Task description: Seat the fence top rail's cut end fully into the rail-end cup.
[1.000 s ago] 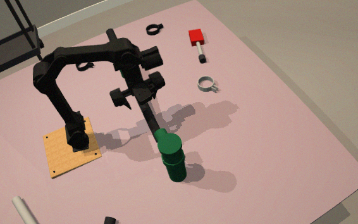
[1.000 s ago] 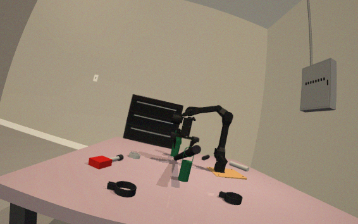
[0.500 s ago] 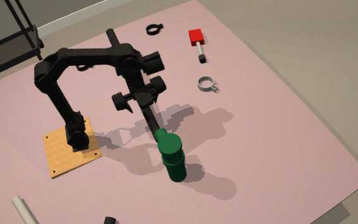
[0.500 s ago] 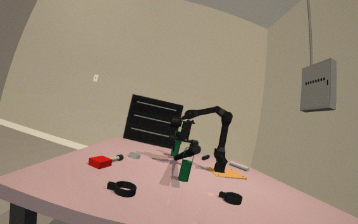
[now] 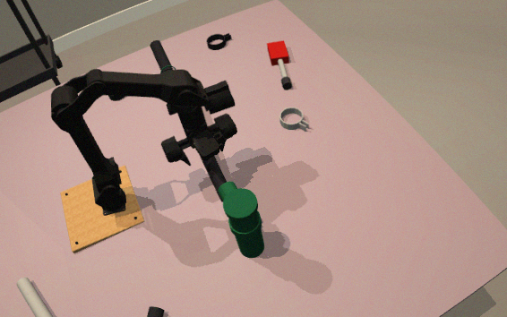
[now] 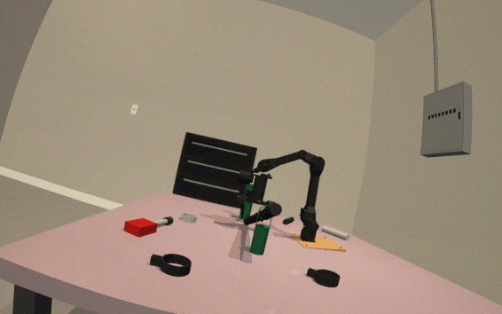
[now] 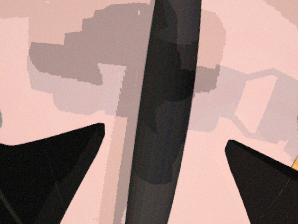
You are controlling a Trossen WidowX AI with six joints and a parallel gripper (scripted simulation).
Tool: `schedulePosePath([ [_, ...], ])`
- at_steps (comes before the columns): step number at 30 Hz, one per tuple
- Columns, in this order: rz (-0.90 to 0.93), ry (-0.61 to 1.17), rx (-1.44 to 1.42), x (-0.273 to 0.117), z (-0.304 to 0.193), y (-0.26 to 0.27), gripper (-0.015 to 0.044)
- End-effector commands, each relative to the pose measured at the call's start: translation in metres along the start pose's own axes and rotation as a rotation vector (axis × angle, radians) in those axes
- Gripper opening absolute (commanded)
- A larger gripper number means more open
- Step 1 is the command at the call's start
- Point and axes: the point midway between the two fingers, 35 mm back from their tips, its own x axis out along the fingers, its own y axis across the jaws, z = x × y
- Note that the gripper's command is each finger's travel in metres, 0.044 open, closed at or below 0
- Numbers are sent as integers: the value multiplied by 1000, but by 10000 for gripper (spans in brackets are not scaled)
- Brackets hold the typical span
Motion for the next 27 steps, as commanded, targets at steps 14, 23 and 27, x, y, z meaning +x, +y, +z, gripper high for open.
schedulePosePath([
  [14, -6, -2, 5, 25, 0, -4, 414],
  [23, -6, -2, 5, 25, 0, -4, 197],
  [27, -6, -2, 5, 25, 0, -4, 170],
])
